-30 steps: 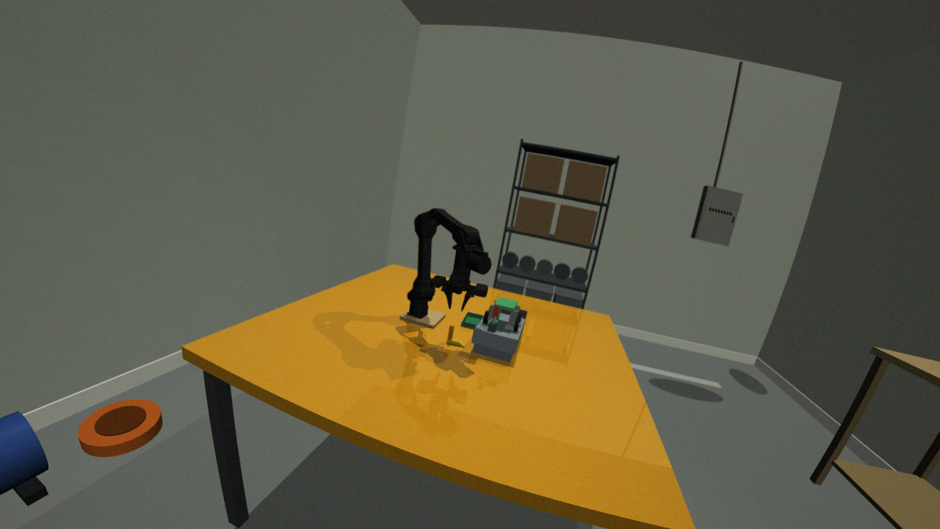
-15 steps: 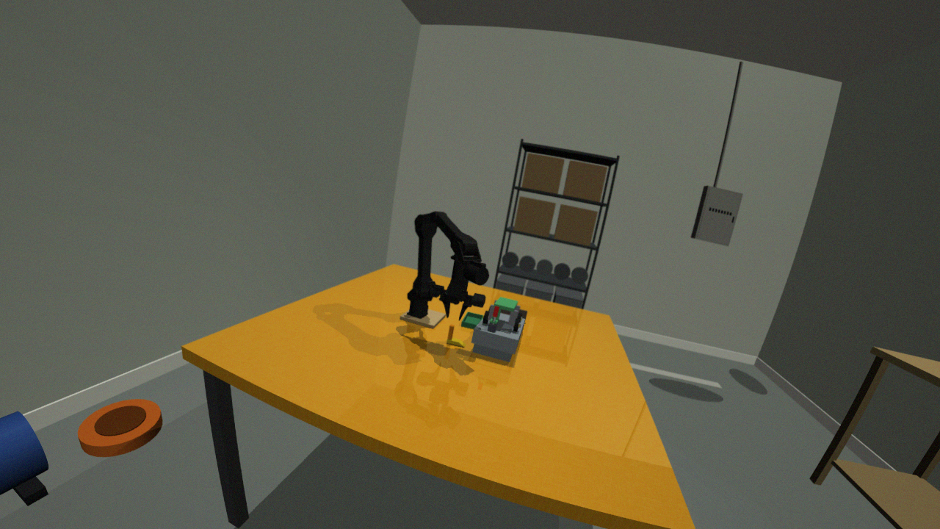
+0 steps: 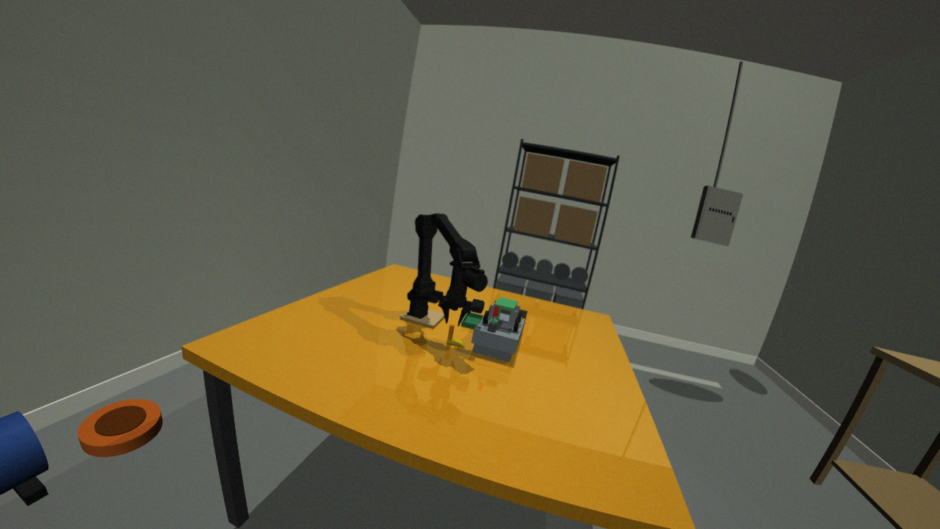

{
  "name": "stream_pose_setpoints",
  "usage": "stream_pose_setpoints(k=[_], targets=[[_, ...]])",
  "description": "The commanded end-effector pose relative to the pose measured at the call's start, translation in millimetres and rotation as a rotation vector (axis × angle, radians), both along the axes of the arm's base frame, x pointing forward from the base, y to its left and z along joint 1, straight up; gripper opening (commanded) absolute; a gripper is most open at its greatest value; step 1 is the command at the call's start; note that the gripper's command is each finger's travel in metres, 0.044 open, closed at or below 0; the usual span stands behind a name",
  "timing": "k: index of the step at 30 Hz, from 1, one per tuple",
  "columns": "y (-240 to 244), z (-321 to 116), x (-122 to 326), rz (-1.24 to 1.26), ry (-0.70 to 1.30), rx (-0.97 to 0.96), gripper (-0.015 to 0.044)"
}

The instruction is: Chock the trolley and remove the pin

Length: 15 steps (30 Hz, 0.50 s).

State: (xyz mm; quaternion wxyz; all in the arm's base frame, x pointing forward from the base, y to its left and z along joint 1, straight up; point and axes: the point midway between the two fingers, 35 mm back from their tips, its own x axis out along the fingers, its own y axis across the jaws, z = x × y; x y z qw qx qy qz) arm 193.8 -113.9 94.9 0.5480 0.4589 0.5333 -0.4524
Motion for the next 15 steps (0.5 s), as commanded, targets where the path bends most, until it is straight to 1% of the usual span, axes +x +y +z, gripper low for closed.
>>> stream_pose_setpoints(k=[1, 15], targets=[[-1, -7, 0, -0.003, 0.004, -0.004, 0.019], [-1, -22, 0, -0.003, 0.004, -0.004, 0.019]])
